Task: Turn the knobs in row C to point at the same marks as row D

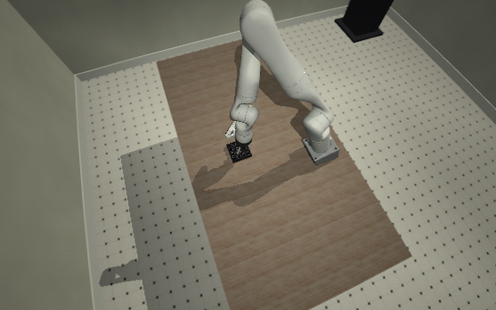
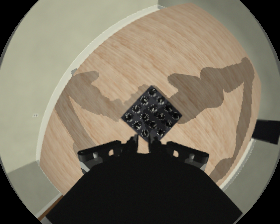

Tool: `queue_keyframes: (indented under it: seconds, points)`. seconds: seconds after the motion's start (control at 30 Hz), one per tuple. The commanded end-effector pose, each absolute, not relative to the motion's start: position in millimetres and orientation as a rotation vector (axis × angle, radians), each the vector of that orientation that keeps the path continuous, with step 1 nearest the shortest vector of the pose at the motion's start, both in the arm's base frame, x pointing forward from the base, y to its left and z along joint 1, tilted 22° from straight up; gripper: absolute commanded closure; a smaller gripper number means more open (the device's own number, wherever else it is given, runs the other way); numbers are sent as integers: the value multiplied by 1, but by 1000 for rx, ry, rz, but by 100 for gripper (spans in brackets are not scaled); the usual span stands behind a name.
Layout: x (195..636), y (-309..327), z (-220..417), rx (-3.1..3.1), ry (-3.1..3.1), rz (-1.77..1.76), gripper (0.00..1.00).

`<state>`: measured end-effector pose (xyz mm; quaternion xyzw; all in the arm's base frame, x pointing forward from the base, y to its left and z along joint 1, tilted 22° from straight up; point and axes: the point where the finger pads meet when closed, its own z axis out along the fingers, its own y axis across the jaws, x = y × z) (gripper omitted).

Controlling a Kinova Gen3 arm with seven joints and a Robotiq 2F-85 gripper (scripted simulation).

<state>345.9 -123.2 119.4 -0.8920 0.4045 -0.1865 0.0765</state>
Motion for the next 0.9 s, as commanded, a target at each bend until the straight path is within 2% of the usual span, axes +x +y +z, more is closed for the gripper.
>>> queue_keyframes:
  seconds: [0.0, 0.87]
  points:
    - [342, -127, 119, -2735, 1119, -532, 81]
    - [339, -126, 127, -3083, 48, -599, 81]
